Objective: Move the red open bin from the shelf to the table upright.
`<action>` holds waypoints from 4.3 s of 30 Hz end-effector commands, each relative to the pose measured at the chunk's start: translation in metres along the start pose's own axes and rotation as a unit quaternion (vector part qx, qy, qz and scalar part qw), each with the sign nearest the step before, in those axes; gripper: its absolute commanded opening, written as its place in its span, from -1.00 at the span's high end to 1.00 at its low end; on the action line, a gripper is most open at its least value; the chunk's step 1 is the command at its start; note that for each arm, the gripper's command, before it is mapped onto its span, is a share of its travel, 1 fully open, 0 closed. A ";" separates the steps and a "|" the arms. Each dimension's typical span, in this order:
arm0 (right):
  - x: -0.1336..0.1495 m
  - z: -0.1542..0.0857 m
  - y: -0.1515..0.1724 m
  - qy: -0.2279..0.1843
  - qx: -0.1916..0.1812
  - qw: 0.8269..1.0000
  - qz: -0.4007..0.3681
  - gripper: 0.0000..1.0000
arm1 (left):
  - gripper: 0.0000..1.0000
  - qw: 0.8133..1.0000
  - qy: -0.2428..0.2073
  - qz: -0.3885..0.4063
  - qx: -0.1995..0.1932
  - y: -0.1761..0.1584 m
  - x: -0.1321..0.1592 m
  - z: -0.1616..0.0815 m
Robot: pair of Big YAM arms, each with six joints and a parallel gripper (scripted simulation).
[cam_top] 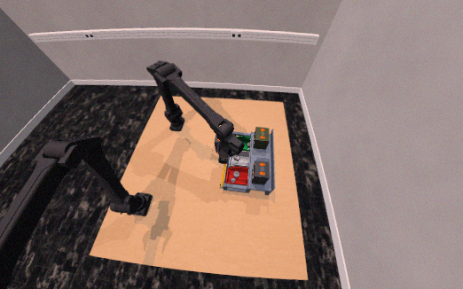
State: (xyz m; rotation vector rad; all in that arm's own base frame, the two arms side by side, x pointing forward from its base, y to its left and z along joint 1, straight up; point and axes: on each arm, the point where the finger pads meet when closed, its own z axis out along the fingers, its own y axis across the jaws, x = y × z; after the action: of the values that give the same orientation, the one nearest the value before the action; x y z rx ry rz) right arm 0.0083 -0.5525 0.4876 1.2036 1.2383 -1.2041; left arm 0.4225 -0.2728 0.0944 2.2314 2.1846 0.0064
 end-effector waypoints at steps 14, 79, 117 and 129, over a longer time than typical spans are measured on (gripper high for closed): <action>-0.013 -0.008 -0.006 -0.008 0.003 1.000 0.008 -1.00 | 0.15 1.000 0.002 0.001 0.004 -0.002 -0.002 0.016; -0.013 -0.008 -0.006 -0.008 0.003 1.000 0.008 -1.00 | 0.15 1.000 0.006 -0.003 0.009 -0.006 0.001 0.024; -0.013 -0.008 -0.006 -0.008 0.003 1.000 0.008 -1.00 | 0.15 1.000 -0.003 -0.003 -0.005 -0.001 -0.003 0.010; -0.013 -0.008 -0.006 -0.008 0.003 1.000 0.008 -1.00 | 0.15 1.000 -0.012 -0.003 -0.020 0.008 -0.008 -0.004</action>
State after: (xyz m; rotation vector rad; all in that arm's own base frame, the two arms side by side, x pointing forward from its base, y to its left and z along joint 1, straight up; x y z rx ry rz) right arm 0.0083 -0.5525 0.4876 1.2036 1.2383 -1.2041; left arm 0.4158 -0.2684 0.0752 2.2468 2.2012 -0.0016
